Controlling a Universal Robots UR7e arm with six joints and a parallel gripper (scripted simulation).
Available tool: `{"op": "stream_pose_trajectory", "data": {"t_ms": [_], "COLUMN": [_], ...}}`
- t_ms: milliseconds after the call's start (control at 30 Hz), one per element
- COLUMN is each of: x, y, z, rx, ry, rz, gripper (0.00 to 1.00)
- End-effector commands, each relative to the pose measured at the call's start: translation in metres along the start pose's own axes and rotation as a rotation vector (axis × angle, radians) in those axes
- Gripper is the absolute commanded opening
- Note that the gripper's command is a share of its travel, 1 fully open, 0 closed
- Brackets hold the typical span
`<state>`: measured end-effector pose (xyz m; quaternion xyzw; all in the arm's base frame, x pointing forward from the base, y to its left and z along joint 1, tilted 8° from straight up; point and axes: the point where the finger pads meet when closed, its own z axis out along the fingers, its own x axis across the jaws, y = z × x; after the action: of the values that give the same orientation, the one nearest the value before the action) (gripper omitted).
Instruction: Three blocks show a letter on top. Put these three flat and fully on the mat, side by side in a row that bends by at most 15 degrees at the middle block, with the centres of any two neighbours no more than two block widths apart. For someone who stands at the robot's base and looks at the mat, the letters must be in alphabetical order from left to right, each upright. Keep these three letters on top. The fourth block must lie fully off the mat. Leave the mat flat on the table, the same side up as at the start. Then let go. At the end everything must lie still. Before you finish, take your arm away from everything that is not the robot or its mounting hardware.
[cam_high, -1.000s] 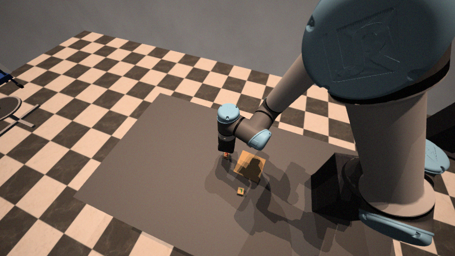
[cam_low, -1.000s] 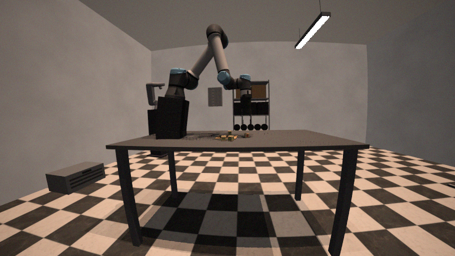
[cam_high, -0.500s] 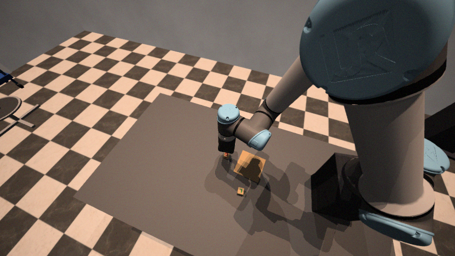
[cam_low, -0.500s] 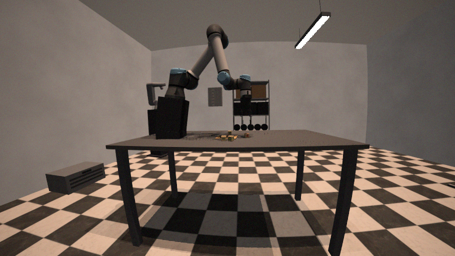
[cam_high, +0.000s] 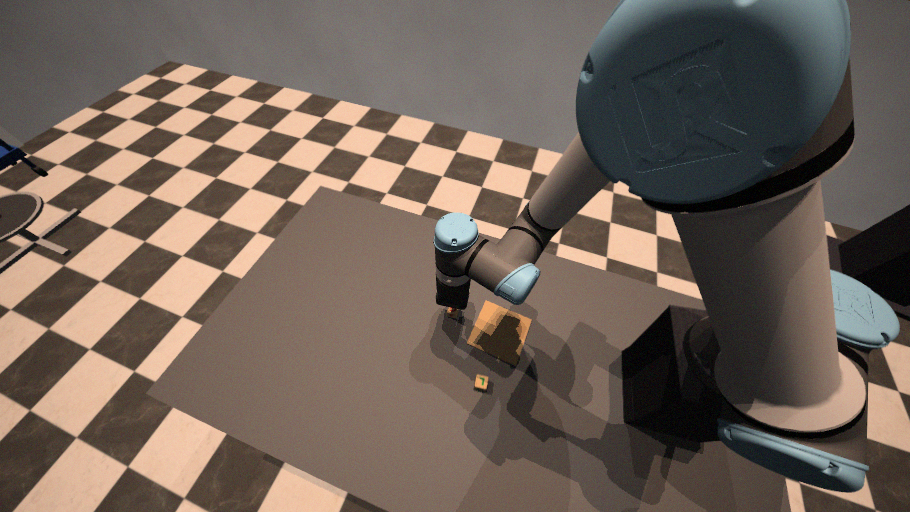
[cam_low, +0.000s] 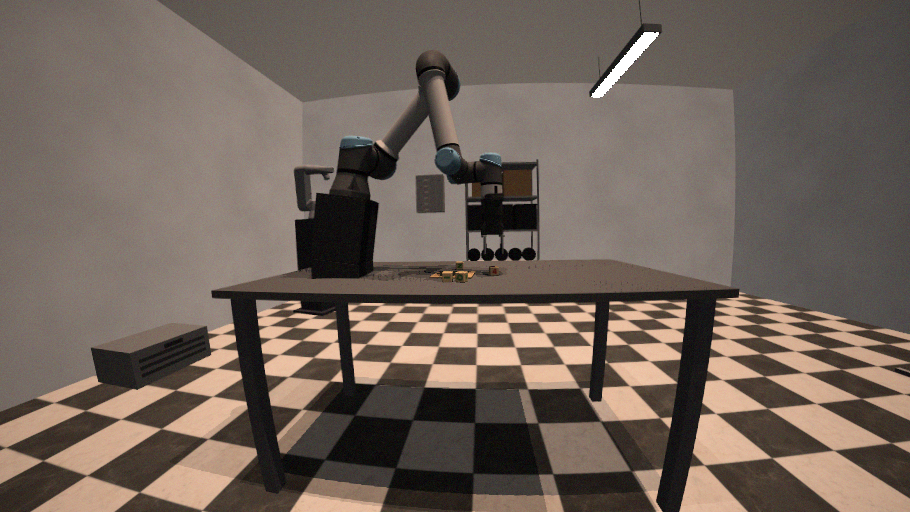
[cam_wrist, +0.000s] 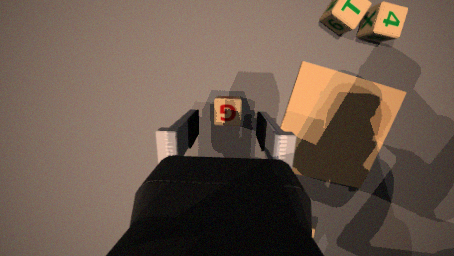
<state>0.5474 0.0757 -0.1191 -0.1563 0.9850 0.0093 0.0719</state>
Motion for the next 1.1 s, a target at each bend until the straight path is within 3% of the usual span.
{"op": "stream_pose_trajectory", "data": {"t_ms": [0, 467, 1067], "x": [-0.002, -0.003, -0.002], "y": [0.0, 0.0, 0.0], "z": [0.005, 0.026, 0.036], "rx": [0.002, 0.002, 0.002], "ry": [-0.004, -0.004, -0.002], "rz": [-0.001, -0.001, -0.001], "gripper": [1.0, 1.0, 1.0]}}
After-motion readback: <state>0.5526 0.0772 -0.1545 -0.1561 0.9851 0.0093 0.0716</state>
